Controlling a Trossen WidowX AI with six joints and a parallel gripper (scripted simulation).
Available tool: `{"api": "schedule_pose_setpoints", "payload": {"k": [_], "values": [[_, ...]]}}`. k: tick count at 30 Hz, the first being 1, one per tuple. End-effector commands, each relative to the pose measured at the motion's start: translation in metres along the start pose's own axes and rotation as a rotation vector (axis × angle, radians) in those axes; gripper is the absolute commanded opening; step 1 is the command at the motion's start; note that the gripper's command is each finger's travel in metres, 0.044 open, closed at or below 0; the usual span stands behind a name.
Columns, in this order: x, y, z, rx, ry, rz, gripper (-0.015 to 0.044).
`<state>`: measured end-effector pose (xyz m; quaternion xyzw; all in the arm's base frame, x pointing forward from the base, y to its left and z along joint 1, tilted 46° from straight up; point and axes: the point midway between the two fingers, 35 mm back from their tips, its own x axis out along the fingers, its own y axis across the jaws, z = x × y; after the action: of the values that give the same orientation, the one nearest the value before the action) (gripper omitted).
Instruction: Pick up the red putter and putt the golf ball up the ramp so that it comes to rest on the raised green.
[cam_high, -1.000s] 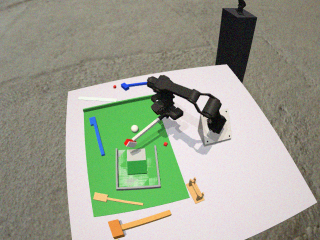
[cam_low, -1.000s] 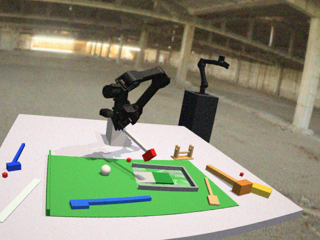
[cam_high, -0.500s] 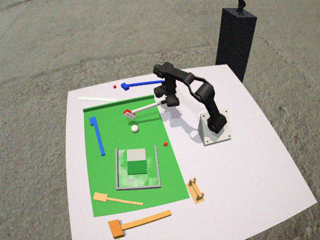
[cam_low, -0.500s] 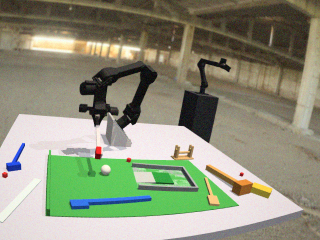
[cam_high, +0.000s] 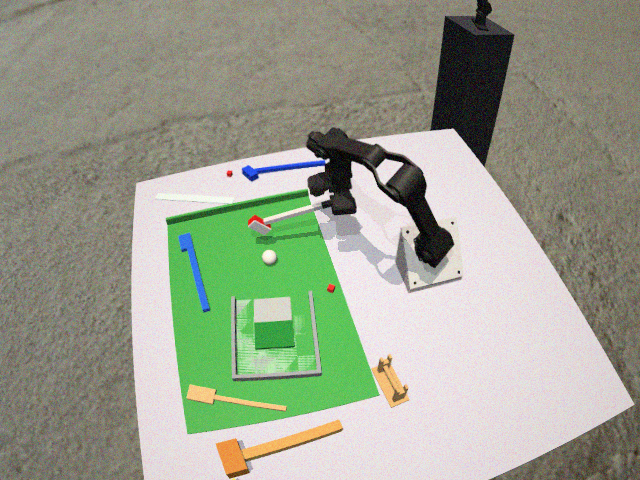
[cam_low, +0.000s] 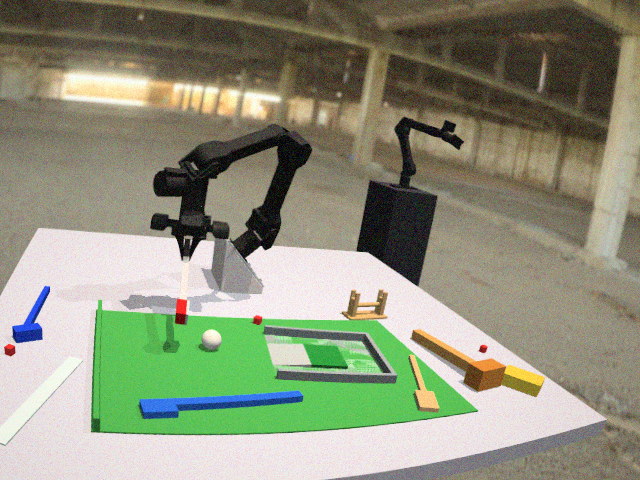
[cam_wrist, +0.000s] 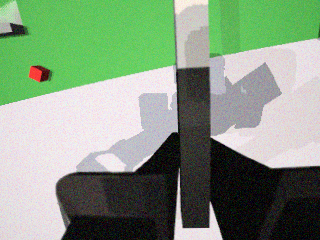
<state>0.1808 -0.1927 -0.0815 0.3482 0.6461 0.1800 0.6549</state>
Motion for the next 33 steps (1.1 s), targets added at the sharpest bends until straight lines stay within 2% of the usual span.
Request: {"api": "schedule_pose_setpoints", "payload": {"k": [1, 25, 33], "values": [[0.020, 0.003, -0.002, 0.009, 0.001, 0.016, 0.0000], [0.050, 0.004, -0.002, 0.009, 0.000, 0.017, 0.0000], [0.048, 0.002, -0.001, 0.002, 0.006, 0.008, 0.0000]]}}
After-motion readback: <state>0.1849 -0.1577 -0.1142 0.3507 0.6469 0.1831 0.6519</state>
